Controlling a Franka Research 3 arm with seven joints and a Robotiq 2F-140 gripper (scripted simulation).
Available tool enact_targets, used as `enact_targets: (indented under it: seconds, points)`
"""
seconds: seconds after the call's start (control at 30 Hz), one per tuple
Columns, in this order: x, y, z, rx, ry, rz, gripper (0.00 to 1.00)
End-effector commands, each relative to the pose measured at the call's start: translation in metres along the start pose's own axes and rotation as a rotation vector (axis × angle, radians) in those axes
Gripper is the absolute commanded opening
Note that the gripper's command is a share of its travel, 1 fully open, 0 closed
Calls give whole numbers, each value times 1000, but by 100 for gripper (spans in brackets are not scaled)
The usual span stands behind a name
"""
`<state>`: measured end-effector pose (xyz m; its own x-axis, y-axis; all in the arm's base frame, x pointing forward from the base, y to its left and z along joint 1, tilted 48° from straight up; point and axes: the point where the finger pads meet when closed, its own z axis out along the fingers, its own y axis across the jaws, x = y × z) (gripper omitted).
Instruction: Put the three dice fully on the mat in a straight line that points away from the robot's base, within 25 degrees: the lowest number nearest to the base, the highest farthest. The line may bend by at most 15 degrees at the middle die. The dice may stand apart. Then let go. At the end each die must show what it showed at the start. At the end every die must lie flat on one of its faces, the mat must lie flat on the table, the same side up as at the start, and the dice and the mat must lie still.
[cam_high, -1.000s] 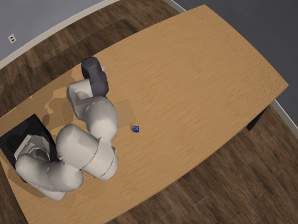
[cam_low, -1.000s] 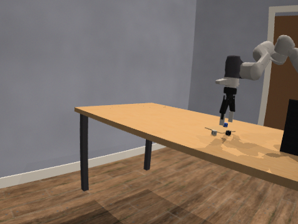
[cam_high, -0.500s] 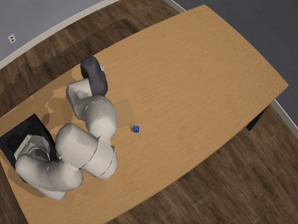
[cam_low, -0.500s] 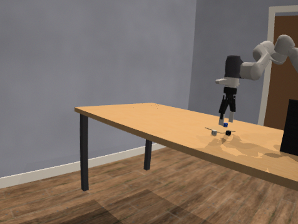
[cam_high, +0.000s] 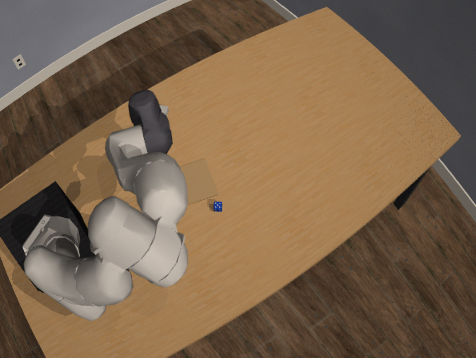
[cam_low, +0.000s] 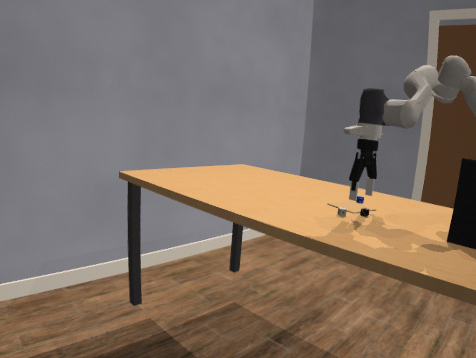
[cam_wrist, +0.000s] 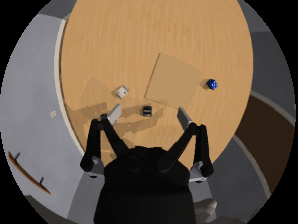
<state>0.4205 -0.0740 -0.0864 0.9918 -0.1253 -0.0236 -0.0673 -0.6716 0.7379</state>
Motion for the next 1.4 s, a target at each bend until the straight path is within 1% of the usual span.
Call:
enact_targets:
  seconds: [0.0,0.53,0.67,0.83,0.9,1.07,1.17,1.37]
  points:
    - [0,-1,0,1,0,9,100]
    - [2,-4,0,1,0,9,100]
    - [13,-18,0,1,0,9,100]
    - [34,-45,0,1,0,9,100]
    - [34,-45,0,1,0,9,100]
    - [52,-67,0,1,0,9,100]
    - [57,-73,0,1,0,9,100]
    - [58,-74,0,1,0,9,100]
